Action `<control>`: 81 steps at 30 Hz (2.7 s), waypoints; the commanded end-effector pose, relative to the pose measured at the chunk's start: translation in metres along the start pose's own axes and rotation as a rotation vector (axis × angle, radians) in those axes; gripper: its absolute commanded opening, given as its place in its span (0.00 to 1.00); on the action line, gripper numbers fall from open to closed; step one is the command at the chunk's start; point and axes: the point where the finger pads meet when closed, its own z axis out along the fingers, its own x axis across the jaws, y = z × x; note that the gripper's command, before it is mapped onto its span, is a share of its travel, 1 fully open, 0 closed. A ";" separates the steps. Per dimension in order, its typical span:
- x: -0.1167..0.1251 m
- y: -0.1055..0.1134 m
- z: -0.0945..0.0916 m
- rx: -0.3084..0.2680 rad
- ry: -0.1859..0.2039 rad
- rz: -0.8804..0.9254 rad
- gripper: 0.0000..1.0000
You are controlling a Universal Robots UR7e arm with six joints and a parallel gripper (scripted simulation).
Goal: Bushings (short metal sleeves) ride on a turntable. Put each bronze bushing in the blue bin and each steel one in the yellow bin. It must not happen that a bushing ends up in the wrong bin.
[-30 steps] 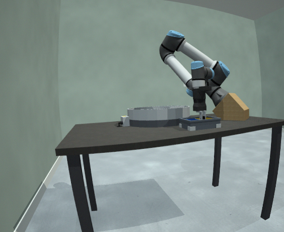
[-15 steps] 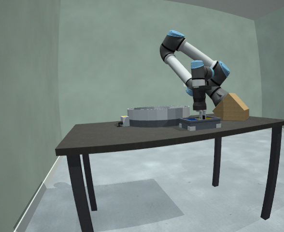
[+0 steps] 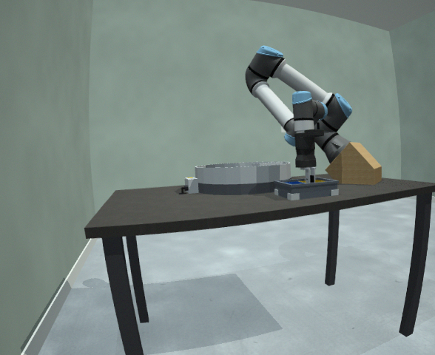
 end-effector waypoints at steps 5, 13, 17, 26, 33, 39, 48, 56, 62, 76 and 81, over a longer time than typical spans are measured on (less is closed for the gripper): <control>0.000 0.000 -0.002 0.000 0.001 0.000 0.42; 0.000 0.000 -0.004 0.000 0.001 0.000 0.42; 0.000 0.000 -0.007 0.000 0.001 0.000 0.42; 0.000 0.000 -0.007 0.000 0.001 0.000 0.42; 0.000 0.000 -0.010 0.000 0.001 0.000 0.42; 0.000 0.000 -0.013 0.000 0.001 0.000 0.42; 0.000 0.000 -0.037 0.000 0.001 0.000 0.42; 0.000 0.000 -0.069 0.000 0.001 0.000 0.42; 0.000 0.000 -0.093 0.000 0.001 0.000 0.42; 0.000 0.000 -0.133 0.000 0.001 0.000 0.42; 0.000 0.000 -0.132 0.001 0.002 0.000 0.42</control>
